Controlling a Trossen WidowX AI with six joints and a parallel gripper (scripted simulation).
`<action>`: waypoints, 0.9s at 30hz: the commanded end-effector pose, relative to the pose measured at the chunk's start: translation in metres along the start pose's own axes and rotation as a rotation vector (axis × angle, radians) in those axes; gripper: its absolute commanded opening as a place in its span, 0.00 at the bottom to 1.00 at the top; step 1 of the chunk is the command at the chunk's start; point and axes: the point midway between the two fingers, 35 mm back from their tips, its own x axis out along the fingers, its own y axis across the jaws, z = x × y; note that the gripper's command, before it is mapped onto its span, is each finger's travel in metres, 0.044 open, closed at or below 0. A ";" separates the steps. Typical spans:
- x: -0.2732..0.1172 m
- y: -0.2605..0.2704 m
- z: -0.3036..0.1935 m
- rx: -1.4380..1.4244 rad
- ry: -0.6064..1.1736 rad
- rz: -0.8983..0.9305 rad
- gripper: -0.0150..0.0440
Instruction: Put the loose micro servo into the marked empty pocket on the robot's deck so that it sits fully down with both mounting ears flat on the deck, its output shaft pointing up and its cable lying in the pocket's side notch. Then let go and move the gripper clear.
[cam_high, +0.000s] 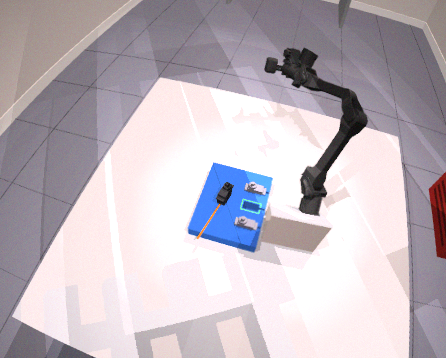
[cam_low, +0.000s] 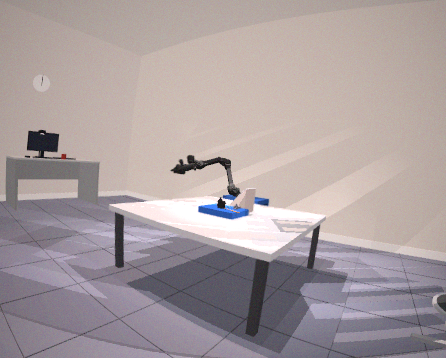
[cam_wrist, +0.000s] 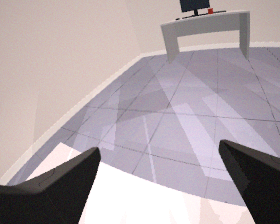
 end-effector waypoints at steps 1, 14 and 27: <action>0.004 0.020 -0.018 0.070 0.060 0.047 1.00; 0.002 0.110 -0.090 0.316 0.348 0.200 1.00; -0.025 0.184 -0.150 0.494 0.632 0.251 1.00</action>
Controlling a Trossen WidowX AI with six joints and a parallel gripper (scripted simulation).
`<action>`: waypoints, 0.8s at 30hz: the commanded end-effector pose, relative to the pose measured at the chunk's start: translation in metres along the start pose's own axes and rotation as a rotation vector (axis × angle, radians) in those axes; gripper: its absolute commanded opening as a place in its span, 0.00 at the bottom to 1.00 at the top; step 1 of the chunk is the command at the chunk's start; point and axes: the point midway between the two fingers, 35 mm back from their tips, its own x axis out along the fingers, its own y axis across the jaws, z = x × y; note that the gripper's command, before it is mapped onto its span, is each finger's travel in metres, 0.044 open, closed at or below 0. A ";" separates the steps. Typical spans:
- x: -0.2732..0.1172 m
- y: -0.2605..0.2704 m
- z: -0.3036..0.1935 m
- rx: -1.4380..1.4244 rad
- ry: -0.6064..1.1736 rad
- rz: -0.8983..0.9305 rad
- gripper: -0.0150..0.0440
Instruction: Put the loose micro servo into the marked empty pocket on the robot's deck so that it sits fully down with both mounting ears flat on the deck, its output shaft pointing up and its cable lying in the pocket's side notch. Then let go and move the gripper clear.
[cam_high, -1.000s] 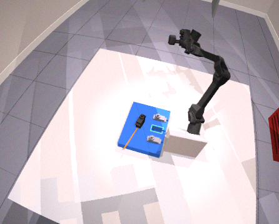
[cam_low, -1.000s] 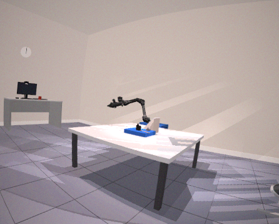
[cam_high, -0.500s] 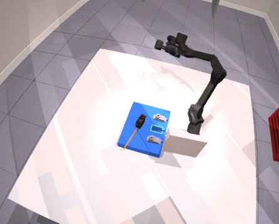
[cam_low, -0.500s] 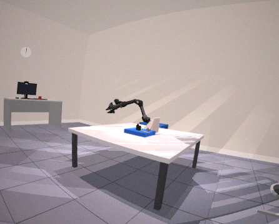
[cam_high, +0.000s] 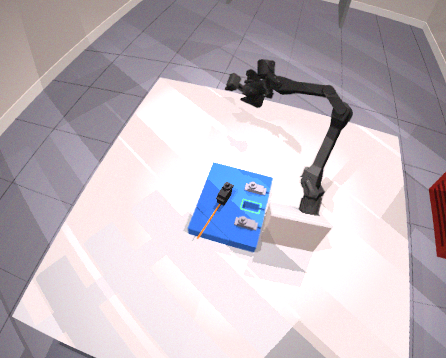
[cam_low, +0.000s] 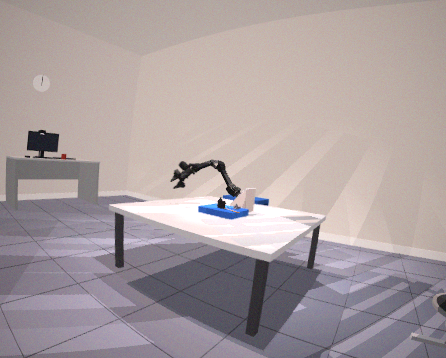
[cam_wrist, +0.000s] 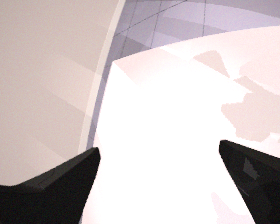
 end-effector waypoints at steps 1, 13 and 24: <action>0.003 0.010 -0.019 0.046 0.057 0.004 1.00; 0.008 0.053 -0.139 0.254 0.387 -0.089 1.00; -0.031 0.080 -0.261 0.386 0.621 -0.352 1.00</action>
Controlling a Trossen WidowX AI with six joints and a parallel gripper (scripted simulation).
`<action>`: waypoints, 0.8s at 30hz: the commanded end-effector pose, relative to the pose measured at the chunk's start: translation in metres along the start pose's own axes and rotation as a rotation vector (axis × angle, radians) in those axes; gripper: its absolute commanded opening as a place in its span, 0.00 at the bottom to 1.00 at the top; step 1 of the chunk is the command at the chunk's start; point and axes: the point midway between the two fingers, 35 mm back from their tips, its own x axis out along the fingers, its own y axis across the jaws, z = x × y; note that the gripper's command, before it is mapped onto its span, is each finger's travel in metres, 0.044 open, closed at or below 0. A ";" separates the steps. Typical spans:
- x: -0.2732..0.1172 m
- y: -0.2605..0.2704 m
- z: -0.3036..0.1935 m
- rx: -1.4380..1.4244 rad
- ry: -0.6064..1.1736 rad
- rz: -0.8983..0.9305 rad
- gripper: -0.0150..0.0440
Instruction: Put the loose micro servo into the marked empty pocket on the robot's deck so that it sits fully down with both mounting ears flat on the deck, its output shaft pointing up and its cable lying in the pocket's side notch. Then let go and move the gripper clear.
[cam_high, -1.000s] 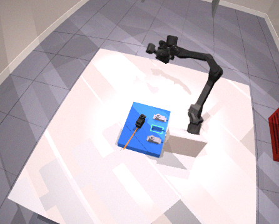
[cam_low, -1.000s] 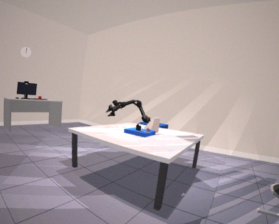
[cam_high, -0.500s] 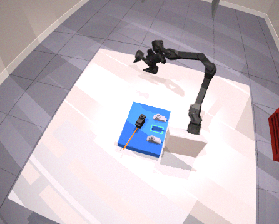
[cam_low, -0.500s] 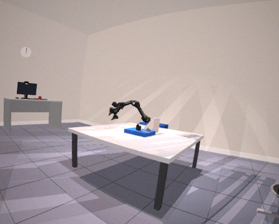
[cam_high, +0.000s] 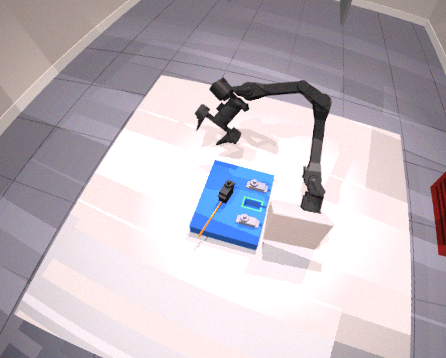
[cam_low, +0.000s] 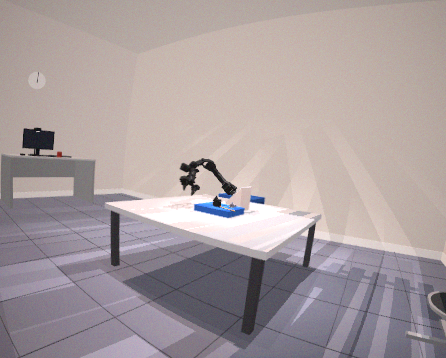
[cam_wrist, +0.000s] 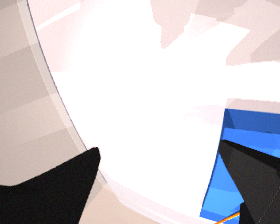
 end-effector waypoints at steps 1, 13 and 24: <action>0.005 -0.010 -0.041 0.050 0.035 -0.097 1.00; -0.005 -0.075 -0.164 0.165 -0.087 -0.424 1.00; -0.026 -0.114 -0.206 0.184 -0.286 -0.474 1.00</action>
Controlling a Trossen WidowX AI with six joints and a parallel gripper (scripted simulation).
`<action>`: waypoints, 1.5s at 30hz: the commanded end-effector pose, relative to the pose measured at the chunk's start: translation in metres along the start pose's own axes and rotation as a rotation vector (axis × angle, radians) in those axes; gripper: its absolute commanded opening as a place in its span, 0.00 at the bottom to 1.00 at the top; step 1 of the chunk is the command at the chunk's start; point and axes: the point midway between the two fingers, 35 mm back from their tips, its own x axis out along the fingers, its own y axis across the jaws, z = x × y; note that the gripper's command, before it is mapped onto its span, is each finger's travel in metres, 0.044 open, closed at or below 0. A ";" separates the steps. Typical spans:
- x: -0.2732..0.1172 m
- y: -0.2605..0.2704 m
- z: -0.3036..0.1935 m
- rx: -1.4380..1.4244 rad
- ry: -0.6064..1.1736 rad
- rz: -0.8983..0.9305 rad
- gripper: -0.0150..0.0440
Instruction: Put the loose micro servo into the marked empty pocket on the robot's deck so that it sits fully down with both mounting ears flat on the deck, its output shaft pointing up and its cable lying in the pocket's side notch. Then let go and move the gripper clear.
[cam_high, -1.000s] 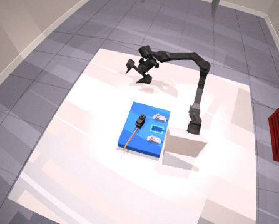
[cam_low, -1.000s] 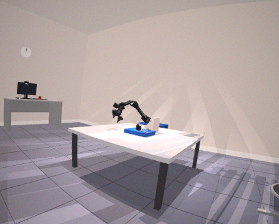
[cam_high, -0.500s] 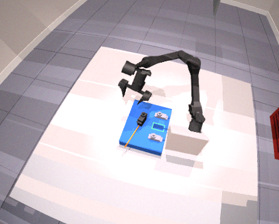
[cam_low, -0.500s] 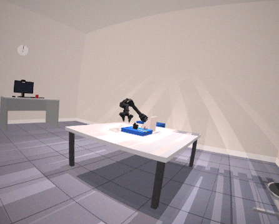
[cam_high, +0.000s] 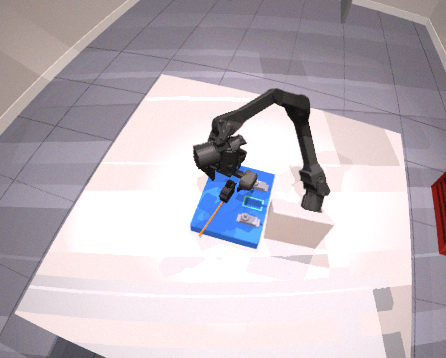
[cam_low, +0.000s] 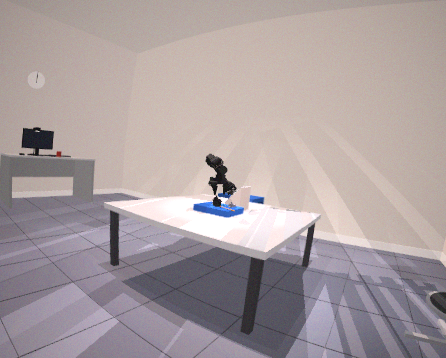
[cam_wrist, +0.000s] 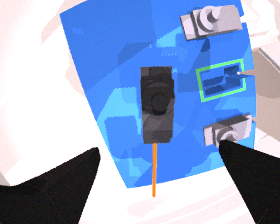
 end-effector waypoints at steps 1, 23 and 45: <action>-0.001 -0.002 0.002 0.020 -0.021 0.005 1.00; 0.041 -0.002 0.003 0.021 -0.023 0.006 1.00; 0.044 -0.002 0.003 0.021 -0.023 0.006 0.37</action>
